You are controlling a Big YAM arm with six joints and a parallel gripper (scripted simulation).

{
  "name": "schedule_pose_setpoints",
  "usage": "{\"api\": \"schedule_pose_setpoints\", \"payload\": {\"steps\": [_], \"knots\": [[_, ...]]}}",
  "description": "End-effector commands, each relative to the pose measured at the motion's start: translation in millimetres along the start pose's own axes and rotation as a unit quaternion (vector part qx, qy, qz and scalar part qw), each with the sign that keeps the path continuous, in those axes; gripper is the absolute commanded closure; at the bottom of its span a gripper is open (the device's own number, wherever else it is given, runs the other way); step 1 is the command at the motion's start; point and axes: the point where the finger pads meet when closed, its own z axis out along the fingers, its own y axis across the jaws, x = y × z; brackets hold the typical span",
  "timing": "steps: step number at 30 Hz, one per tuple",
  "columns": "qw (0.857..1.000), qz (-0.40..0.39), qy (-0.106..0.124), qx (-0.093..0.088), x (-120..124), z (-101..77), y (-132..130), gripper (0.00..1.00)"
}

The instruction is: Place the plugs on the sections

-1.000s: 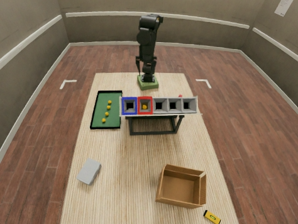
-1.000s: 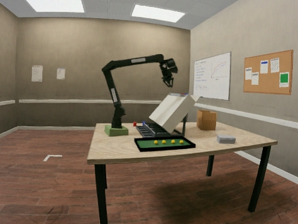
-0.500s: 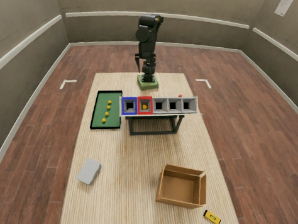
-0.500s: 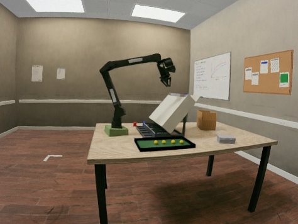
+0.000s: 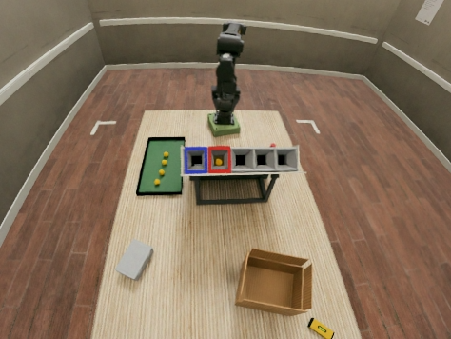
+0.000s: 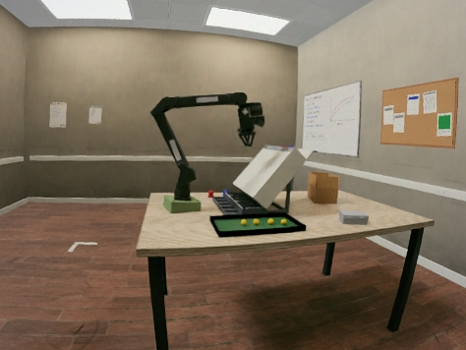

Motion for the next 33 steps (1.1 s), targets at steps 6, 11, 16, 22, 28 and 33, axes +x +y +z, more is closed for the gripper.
{"api": "schedule_pose_setpoints", "payload": {"steps": [6, 11, 16, 22, 28, 33], "knots": [[0.999, 0.006, 0.047, -0.002, 39.9, 11.8, 29.2, 0.41], [0.998, 0.006, 0.06, -0.002, 49.5, 17.1, 33.5, 0.41], [0.997, 0.006, 0.074, -0.002, 59.0, 22.3, 37.8, 0.41], [0.996, 0.006, 0.085, -0.002, 66.7, 26.5, 41.2, 0.41], [0.997, 0.002, 0.076, -0.002, 58.6, 26.8, 35.4, 0.41], [0.997, 0.002, 0.076, -0.002, 58.6, 26.8, 35.4, 0.41]]}}
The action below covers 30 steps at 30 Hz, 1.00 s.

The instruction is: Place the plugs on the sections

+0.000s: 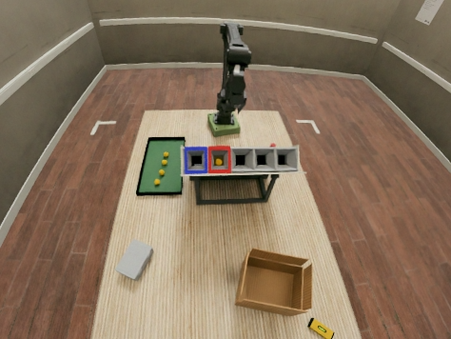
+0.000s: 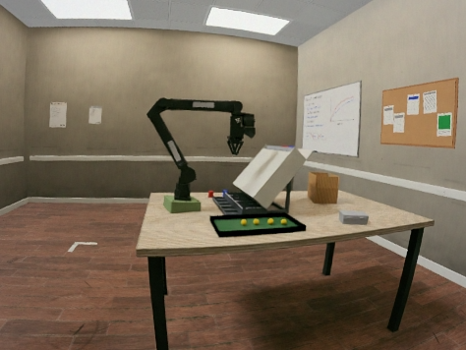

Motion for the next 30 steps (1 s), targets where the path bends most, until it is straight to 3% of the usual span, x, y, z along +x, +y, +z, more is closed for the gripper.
{"api": "schedule_pose_setpoints", "payload": {"steps": [1, 30], "knots": [[1.0, 0.001, -0.013, 0.001, -6.2, -7.6, -1.9, 0.41], [1.0, 0.0, -0.008, 0.0, -3.0, -5.0, 0.0, 0.41]]}}
